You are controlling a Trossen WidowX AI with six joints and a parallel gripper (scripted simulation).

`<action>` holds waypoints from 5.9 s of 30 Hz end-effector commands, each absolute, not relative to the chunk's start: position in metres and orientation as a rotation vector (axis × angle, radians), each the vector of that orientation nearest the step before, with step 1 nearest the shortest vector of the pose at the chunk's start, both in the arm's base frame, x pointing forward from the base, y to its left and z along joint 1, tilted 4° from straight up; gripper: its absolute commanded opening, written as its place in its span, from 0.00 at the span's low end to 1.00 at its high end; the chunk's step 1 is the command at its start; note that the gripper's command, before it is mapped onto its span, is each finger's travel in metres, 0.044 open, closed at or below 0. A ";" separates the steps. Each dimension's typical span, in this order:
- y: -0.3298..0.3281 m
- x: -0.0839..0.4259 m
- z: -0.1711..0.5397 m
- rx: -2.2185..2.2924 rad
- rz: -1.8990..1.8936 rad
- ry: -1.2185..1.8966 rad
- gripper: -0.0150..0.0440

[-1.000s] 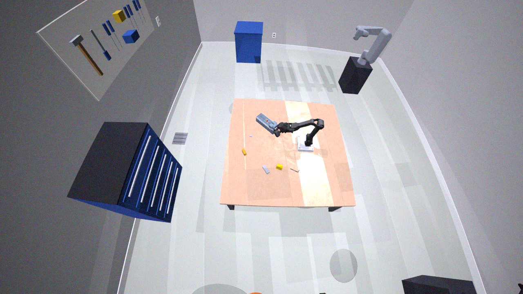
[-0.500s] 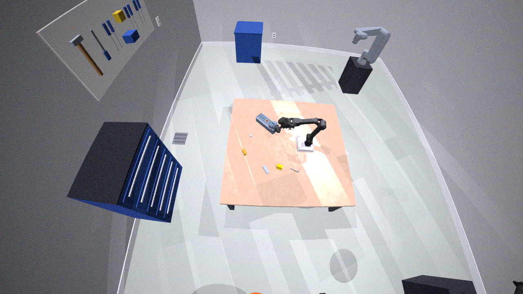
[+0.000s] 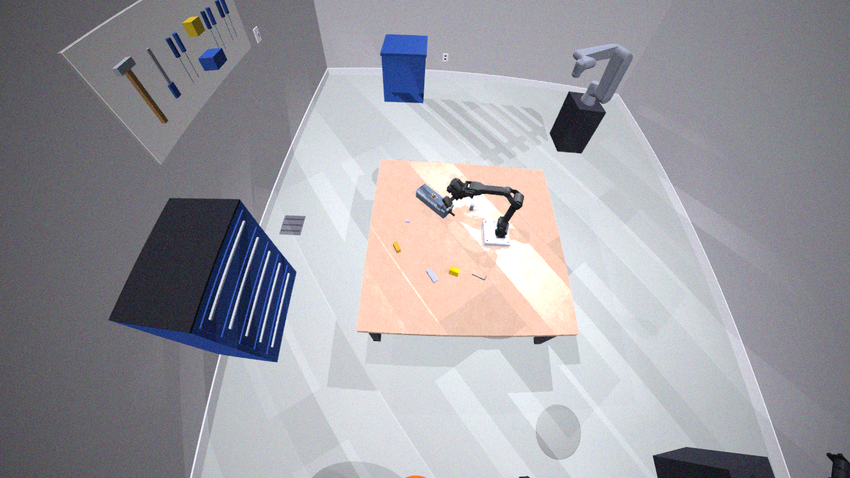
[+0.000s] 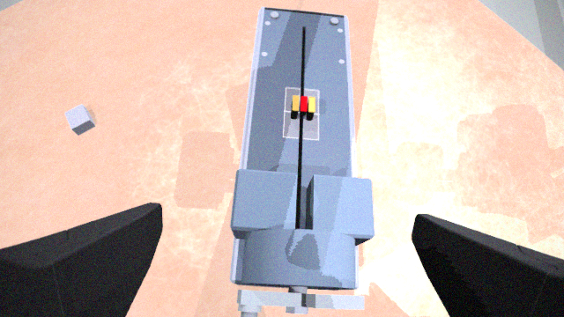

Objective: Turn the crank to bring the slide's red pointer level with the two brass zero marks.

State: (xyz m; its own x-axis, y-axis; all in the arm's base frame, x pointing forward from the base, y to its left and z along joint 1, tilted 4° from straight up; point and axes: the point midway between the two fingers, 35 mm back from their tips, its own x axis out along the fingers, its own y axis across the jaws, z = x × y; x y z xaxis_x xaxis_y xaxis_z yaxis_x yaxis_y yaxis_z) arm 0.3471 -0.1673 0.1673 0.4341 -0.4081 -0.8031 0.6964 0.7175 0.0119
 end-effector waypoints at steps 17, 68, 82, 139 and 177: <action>-0.247 0.376 0.155 0.367 -0.507 0.927 1.00; -0.246 0.375 0.118 0.367 -0.507 0.927 0.25; -0.246 0.374 0.117 0.371 -0.512 0.931 0.39; -0.246 0.374 0.117 0.372 -0.512 0.931 0.57; -0.246 0.374 0.117 0.373 -0.511 0.931 0.25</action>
State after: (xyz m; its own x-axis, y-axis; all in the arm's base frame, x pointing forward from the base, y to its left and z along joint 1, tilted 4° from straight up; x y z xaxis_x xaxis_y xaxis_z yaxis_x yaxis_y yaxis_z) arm 0.3742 -0.2458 0.1168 0.4932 -0.2533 -0.8322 0.5654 0.8204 0.0854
